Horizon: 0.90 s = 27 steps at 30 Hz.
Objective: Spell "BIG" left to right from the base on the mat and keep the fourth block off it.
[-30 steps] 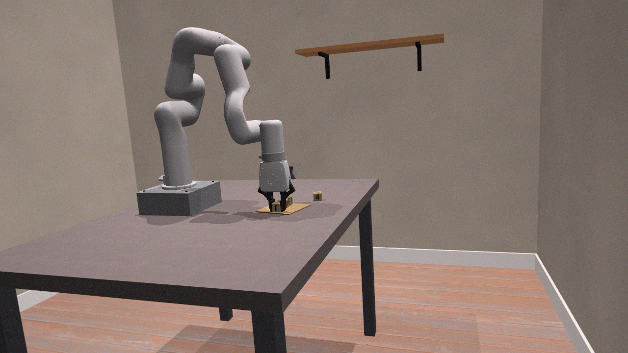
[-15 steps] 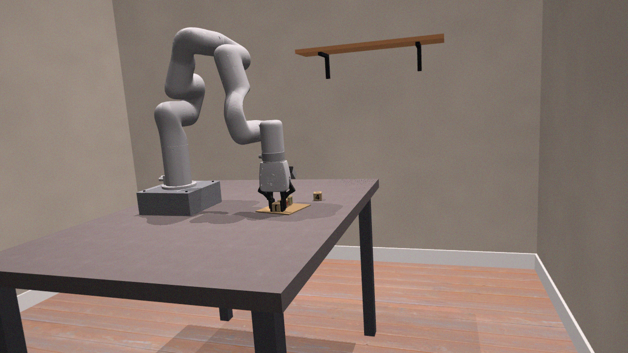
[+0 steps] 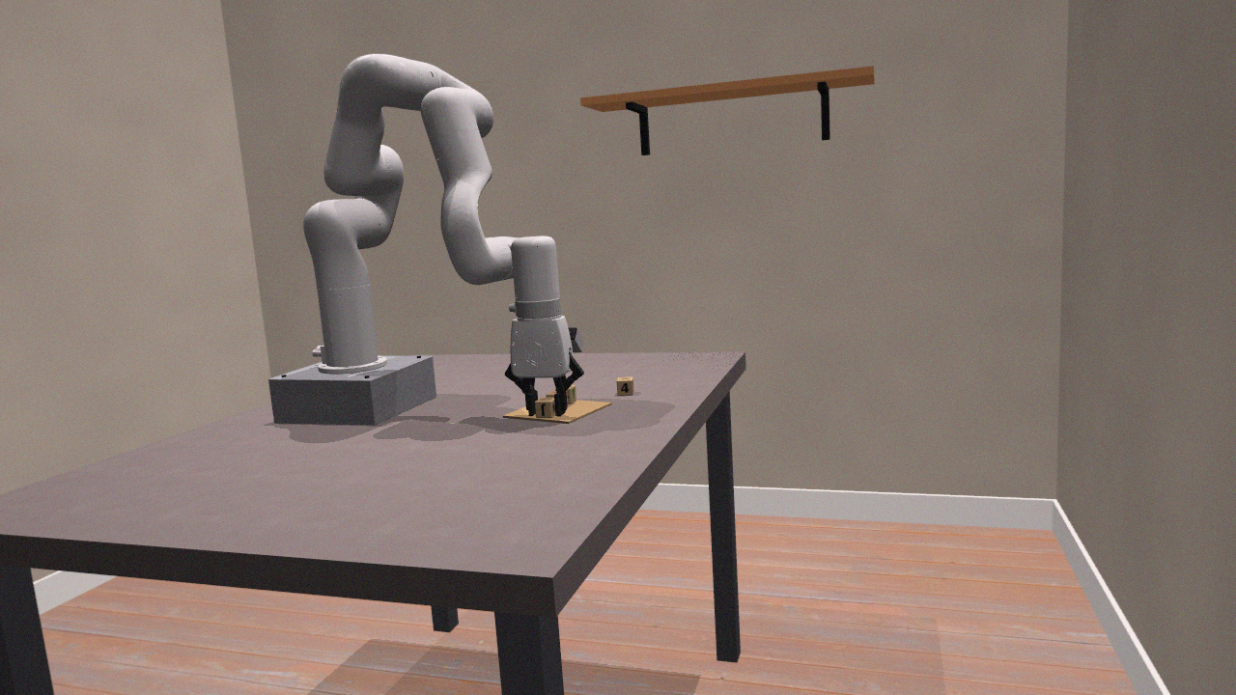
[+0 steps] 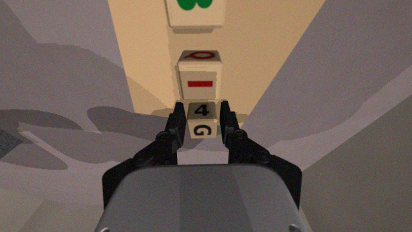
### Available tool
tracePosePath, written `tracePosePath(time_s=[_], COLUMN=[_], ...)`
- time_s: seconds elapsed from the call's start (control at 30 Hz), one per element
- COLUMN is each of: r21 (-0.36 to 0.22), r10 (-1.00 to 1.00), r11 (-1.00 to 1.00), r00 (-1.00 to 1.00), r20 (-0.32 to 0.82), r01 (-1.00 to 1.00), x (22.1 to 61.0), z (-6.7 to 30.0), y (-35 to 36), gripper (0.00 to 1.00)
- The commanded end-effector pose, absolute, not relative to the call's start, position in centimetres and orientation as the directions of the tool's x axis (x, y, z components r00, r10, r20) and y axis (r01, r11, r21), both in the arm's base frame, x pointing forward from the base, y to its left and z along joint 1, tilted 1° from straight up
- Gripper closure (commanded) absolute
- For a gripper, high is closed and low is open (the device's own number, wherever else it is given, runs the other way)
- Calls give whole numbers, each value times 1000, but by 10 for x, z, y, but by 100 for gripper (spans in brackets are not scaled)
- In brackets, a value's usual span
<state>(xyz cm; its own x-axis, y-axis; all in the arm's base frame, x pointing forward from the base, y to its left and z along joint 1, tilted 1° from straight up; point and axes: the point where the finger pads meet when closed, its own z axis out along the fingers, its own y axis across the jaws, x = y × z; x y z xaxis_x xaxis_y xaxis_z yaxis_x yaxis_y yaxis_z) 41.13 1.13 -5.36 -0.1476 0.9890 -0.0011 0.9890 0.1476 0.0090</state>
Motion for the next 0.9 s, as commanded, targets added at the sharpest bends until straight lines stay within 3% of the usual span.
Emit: tracePosePath(time_s=[0.0,0.53,0.87], r21=[12,12,12], r10=[989,989,989], r11=[148,148,148], r00=[-148,-148,-148], r20=[-1,-1,-1], r01=[989,989,989], x=[413,412,412], z=[-53,-42,7], y=[11,11,12], gripper=[53,53,53])
